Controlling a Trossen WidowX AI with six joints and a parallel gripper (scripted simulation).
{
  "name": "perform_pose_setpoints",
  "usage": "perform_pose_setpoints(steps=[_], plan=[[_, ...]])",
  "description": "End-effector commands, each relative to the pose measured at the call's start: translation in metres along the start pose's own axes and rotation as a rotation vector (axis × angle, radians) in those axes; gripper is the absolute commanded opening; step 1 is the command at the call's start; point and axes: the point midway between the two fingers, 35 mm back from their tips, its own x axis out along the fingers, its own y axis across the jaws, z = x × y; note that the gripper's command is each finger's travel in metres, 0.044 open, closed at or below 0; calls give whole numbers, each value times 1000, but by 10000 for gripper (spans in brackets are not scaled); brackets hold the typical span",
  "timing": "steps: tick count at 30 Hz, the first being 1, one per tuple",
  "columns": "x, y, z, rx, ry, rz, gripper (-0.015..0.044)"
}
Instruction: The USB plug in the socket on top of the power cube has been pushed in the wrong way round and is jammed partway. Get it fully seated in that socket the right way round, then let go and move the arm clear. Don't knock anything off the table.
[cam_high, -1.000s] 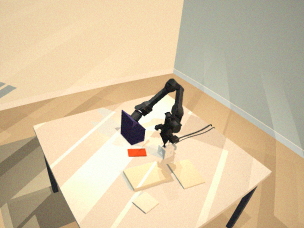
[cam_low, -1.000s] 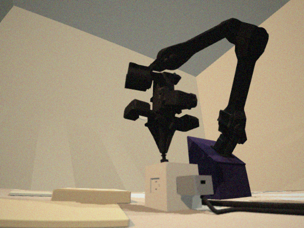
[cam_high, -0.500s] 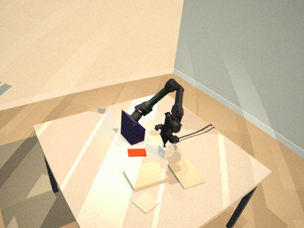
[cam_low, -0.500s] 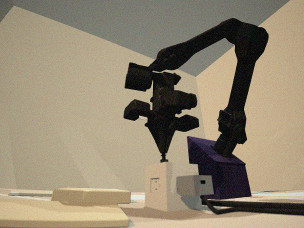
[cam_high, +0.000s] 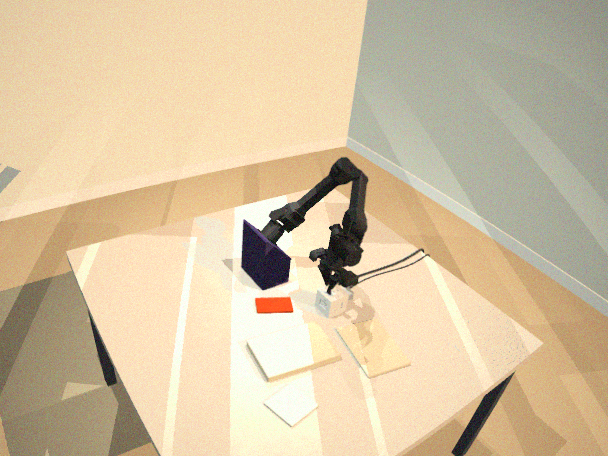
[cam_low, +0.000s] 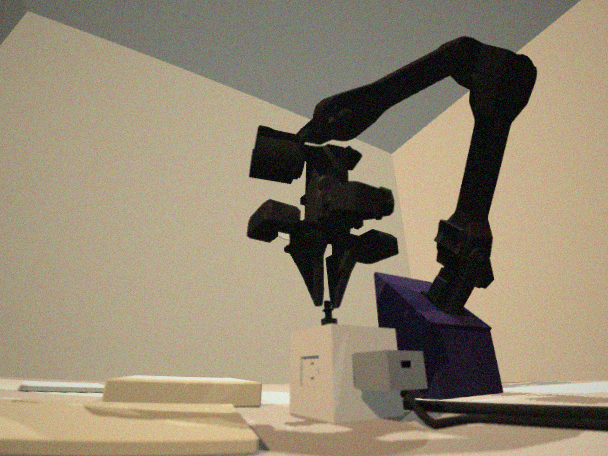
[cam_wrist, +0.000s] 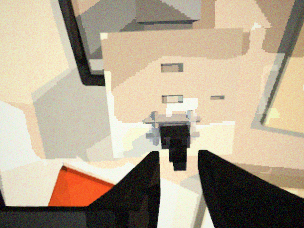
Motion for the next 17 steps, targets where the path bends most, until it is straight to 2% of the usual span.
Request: perform_pose_setpoints(steps=[1,17], plan=[[0,0,0,0,0,0,95],[-11,0,-1,0,0,0,95]])
